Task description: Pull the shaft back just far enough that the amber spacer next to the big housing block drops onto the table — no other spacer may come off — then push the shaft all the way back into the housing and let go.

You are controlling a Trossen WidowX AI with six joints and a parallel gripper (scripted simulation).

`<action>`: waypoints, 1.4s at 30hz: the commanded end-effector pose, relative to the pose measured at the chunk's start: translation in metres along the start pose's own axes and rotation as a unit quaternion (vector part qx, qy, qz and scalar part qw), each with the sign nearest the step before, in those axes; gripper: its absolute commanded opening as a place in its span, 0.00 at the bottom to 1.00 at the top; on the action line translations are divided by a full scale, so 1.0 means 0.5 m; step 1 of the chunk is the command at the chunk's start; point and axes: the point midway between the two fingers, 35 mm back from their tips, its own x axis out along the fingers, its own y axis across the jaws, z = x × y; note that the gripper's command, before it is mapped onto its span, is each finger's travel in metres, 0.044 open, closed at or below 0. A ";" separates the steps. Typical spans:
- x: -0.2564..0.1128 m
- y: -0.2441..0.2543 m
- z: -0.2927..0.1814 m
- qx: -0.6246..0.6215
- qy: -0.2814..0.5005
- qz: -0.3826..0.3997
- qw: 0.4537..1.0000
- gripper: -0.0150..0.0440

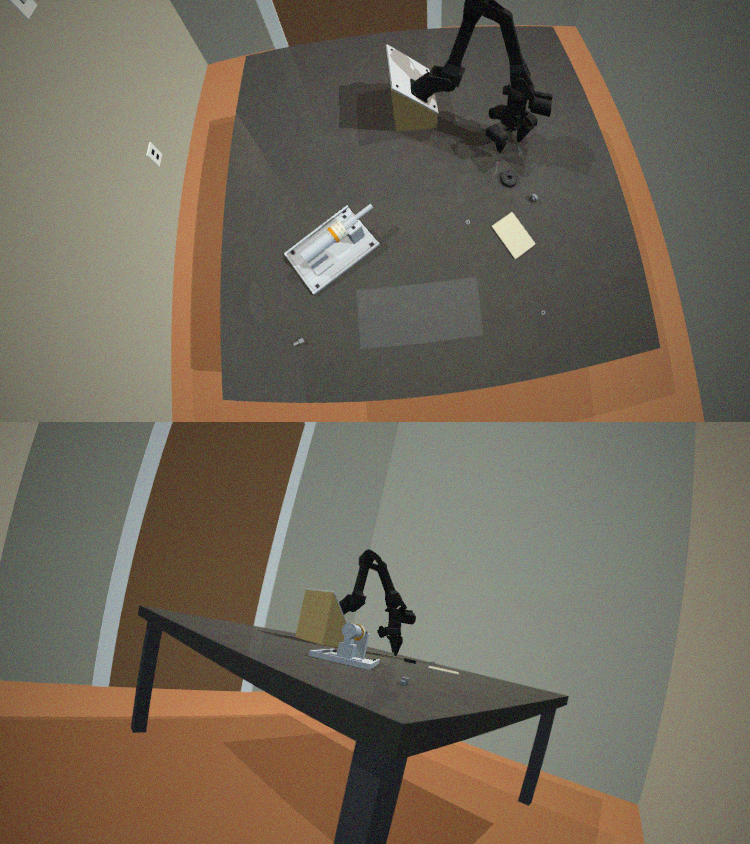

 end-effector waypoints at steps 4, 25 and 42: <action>0.025 0.118 -0.103 0.183 0.066 0.065 0.979 1.00; 0.056 0.781 -0.045 0.507 0.213 0.302 0.779 1.00; 0.016 0.918 0.093 0.573 0.241 0.349 0.701 1.00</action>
